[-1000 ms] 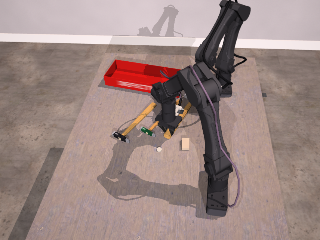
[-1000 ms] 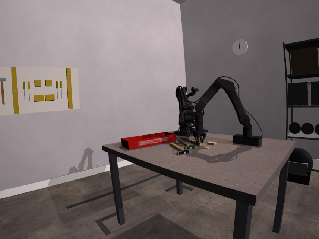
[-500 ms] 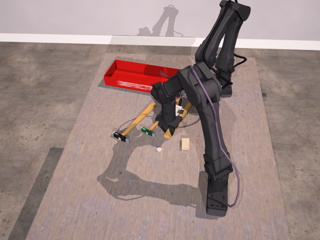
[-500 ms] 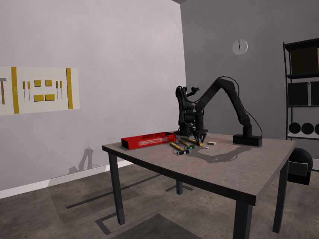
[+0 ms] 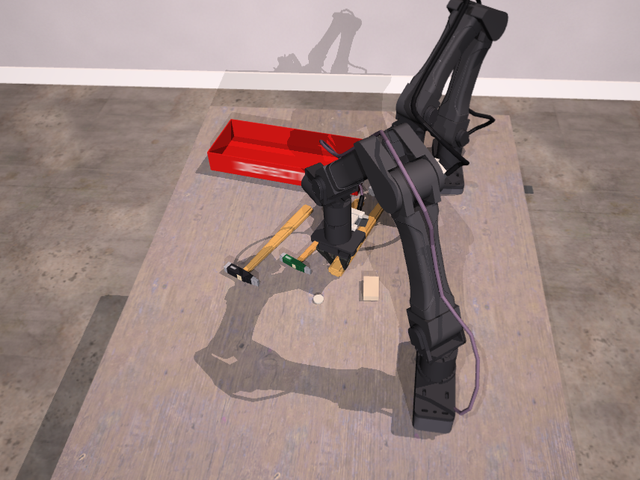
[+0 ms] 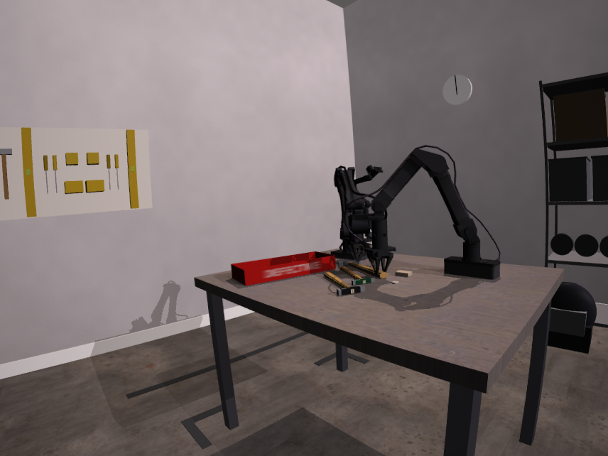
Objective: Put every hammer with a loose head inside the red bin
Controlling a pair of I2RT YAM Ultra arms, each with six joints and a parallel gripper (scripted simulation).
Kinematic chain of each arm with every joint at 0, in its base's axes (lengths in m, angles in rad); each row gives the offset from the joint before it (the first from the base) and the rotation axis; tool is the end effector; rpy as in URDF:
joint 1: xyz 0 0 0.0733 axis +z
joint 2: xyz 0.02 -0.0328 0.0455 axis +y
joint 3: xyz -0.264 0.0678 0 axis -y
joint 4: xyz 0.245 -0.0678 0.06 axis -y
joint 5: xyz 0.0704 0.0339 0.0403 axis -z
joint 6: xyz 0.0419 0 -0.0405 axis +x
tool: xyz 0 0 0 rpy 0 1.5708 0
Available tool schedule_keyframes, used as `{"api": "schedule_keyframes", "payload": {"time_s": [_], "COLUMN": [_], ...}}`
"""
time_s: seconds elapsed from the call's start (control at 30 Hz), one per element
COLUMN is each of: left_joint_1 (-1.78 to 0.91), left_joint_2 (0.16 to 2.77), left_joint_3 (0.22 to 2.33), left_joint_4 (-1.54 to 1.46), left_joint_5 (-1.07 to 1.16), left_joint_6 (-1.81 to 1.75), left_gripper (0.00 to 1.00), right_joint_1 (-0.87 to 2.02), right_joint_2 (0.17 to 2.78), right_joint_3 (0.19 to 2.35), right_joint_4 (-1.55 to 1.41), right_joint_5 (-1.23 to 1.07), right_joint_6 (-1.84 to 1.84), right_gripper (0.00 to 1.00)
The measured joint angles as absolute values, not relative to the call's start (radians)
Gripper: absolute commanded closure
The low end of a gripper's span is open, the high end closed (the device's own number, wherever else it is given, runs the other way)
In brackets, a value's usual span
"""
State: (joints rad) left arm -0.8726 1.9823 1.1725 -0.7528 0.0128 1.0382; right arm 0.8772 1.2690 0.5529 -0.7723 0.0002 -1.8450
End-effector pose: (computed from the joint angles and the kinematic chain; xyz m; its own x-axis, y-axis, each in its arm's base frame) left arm 0.2182 -0.2591 0.1124 0.3335 0.9426 -0.0152 0.9427 -0.3335 0.0006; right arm 0.1109 0.1351 0.1434 0.9127 -0.4079 0.0225 -0.4051 -0.9108 -0.0792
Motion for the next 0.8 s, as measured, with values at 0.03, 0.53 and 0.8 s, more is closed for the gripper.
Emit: {"api": "schedule_keyframes", "payload": {"time_s": [0.03, 0.53, 0.8], "left_joint_1": [-0.872, -0.871, -0.871], "left_joint_2": [1.982, 1.983, 1.984], "left_joint_3": [1.172, 1.171, 1.170], "left_joint_4": [-0.751, -0.744, -0.742], "left_joint_5": [0.016, 0.022, 0.017], "left_joint_6": [1.038, 1.038, 1.040], "left_gripper": [0.74, 0.74, 0.74], "right_joint_1": [0.875, 0.871, 0.871], "right_joint_2": [1.264, 1.262, 1.262], "right_joint_3": [0.550, 0.548, 0.548], "right_joint_4": [-0.772, -0.774, -0.773], "right_joint_5": [0.000, 0.001, 0.002], "right_joint_6": [-1.848, -1.856, -1.856], "right_gripper": [0.84, 0.84, 0.54]}}
